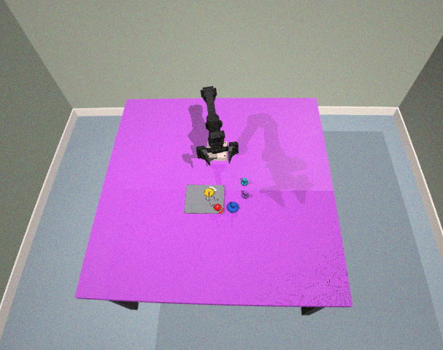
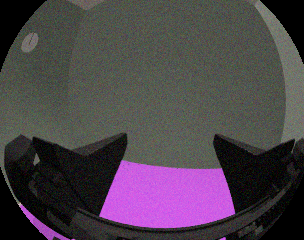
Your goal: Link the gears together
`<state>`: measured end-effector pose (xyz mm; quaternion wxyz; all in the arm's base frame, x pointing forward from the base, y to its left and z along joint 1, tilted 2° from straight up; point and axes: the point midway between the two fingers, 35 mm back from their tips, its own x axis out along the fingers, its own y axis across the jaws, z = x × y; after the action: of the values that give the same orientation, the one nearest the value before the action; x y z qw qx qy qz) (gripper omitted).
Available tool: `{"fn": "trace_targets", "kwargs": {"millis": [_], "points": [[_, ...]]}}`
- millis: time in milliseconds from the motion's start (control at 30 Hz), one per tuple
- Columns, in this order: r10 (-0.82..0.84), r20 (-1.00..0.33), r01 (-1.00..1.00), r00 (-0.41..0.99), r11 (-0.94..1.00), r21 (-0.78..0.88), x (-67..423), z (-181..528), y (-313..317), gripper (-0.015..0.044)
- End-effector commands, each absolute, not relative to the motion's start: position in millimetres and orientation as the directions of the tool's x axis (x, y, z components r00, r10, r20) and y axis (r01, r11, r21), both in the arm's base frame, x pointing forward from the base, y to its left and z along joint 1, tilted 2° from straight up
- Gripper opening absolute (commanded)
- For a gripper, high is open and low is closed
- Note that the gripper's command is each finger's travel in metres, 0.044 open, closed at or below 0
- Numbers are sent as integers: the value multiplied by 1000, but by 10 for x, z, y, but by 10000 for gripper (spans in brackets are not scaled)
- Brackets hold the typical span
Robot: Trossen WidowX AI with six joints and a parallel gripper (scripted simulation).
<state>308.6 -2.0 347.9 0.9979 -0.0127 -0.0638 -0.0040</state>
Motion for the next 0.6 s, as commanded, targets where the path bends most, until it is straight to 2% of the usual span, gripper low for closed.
{"fn": "trace_targets", "kwargs": {"millis": [0, 67, 267, 400, 567], "points": [[-6, 117, 9, 993, 1000, -24, 3104, 3464, -18, 426], [0, 30, 1, 1000, 1000, -19, 3243, 3344, 1, 440], [22, -365, -23, 931, 1000, 3, 3741, 2690, 109, 440], [31, -600, -30, 799, 999, 11, 3927, 2209, 190, 440], [27, -832, -34, 555, 999, 10, 4000, 1612, 291, 440]]}}
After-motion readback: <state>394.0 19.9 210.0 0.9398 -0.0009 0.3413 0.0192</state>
